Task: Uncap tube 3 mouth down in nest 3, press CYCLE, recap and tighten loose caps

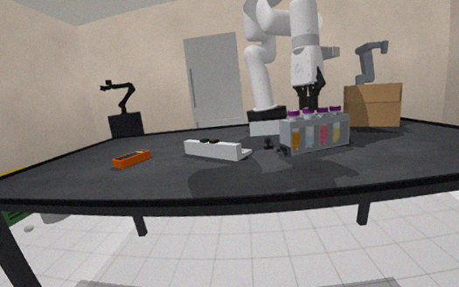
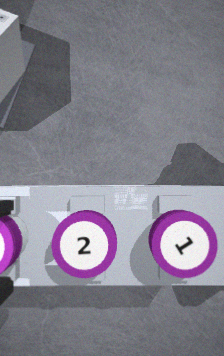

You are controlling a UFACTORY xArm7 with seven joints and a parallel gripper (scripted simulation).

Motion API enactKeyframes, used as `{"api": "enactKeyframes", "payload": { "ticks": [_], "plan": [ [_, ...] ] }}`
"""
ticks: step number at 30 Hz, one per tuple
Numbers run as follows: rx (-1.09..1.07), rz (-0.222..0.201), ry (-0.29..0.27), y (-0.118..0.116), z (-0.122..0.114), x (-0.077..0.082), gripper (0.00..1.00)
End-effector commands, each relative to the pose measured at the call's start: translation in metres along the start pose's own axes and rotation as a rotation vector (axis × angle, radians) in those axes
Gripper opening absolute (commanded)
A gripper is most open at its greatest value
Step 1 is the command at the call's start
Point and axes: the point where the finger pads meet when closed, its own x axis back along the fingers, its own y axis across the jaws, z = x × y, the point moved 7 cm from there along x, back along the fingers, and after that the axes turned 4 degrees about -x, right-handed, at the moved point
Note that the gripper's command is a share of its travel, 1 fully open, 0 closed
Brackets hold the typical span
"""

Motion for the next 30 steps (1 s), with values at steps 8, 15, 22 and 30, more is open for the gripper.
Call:
{"api": "enactKeyframes", "payload": {
  "ticks": [8,15,22,30],
  "plan": [
    [0.000,-0.004,0.001,0.001,0.000,0.028,0.00],
    [0.167,-0.004,0.000,-0.006,-0.015,0.037,0.00],
    [0.577,-0.004,-0.003,-0.024,-0.054,0.037,0.00],
    [0.682,-0.003,-0.002,-0.049,-0.111,0.037,0.00]
  ]
}}
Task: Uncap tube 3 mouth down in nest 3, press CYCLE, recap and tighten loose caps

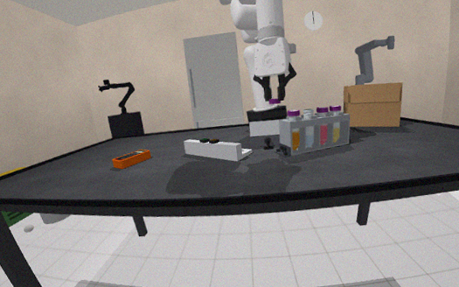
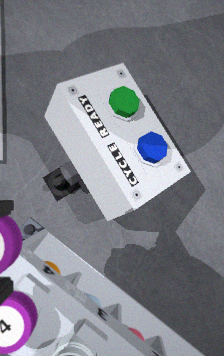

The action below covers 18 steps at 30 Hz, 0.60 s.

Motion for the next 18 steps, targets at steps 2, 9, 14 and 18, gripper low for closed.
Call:
{"api": "enactKeyframes", "payload": {
  "ticks": [2,9,14,18],
  "plan": [
    [0.020,-0.015,0.019,-0.030,-0.019,0.002,0.00],
    [0.020,-0.015,0.018,-0.074,-0.042,0.001,0.00],
    [0.020,-0.014,0.018,-0.111,-0.061,0.000,0.00],
    [0.020,-0.014,0.018,-0.141,-0.077,-0.001,0.00]
  ]
}}
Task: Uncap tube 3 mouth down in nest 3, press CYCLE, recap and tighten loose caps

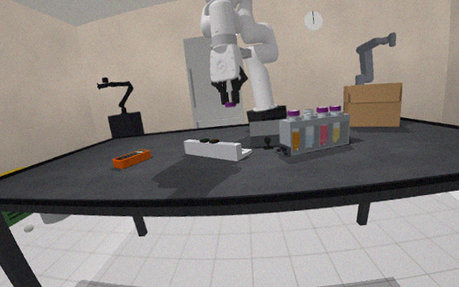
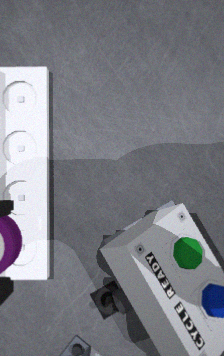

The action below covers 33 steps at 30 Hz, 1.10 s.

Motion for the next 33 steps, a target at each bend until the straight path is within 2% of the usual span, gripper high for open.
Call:
{"api": "enactKeyframes", "payload": {
  "ticks": [1,2,9,15,17,19,33],
  "plan": [
    [0.002,-0.004,0.000,-0.019,-0.012,0.001,0.00],
    [0.002,-0.004,0.000,-0.019,-0.012,0.001,0.00],
    [0.002,-0.004,0.000,-0.068,-0.036,0.001,0.00],
    [0.002,-0.004,0.000,-0.068,-0.036,0.001,0.00],
    [0.002,-0.004,0.000,-0.068,-0.036,-0.009,0.00],
    [0.002,-0.004,0.000,-0.068,-0.036,-0.009,0.00],
    [0.002,-0.004,0.000,-0.067,-0.036,-0.079,0.00]
  ]
}}
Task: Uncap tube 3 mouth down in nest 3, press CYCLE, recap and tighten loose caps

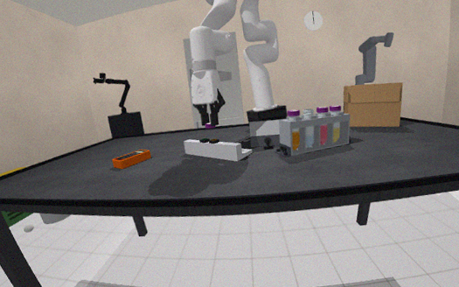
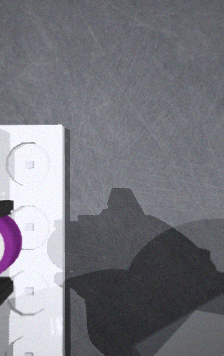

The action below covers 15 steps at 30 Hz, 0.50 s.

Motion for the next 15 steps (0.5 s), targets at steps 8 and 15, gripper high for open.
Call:
{"api": "enactKeyframes", "payload": {
  "ticks": [8,15],
  "plan": [
    [0.004,-0.021,0.005,0.002,-0.004,-0.046,0.00],
    [0.003,-0.020,0.005,0.003,-0.004,-0.064,0.00]
  ]
}}
